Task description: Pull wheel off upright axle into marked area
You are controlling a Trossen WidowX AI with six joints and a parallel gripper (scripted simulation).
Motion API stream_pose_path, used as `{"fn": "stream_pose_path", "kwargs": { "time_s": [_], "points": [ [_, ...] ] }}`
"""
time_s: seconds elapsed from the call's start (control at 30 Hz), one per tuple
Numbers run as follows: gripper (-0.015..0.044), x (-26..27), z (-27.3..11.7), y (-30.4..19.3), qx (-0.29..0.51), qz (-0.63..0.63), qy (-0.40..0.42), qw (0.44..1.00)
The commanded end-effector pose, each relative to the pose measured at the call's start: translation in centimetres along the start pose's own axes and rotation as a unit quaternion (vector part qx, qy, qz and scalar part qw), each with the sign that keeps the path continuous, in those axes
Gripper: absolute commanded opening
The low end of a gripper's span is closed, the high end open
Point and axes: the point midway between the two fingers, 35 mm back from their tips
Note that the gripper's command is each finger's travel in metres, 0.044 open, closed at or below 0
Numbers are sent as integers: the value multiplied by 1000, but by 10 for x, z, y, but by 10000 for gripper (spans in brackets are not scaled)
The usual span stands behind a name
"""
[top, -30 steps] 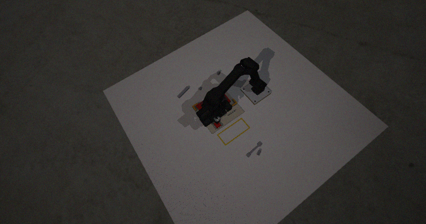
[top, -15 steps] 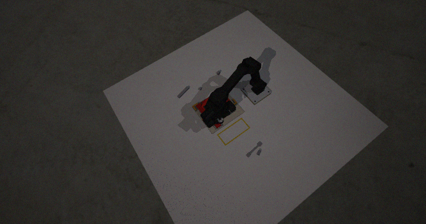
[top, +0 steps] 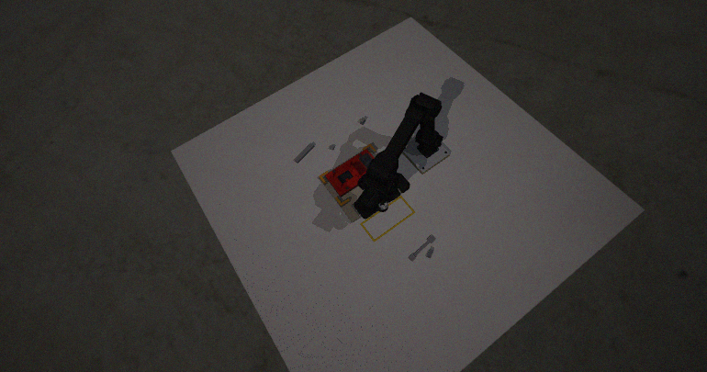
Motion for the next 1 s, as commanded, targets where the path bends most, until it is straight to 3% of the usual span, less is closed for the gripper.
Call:
{"fn": "stream_pose_path", "kwargs": {
  "time_s": [0.0, 0.53, 0.97],
  "points": [
    [0, -13, -2, -10, 0, 1, 2, 1000],
    [0, -17, 23, -14, 1, 2, 2, 1000],
    [0, -16, 90, -14, 0, 2, 2, 1000]
  ]
}}
Point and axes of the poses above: the point midway between the two fingers, 35 mm back from their tips, its own z axis out along the fingers, its own x axis across the jaws, y = z × x, and after that the axes turned 12 degrees about z, right-handed
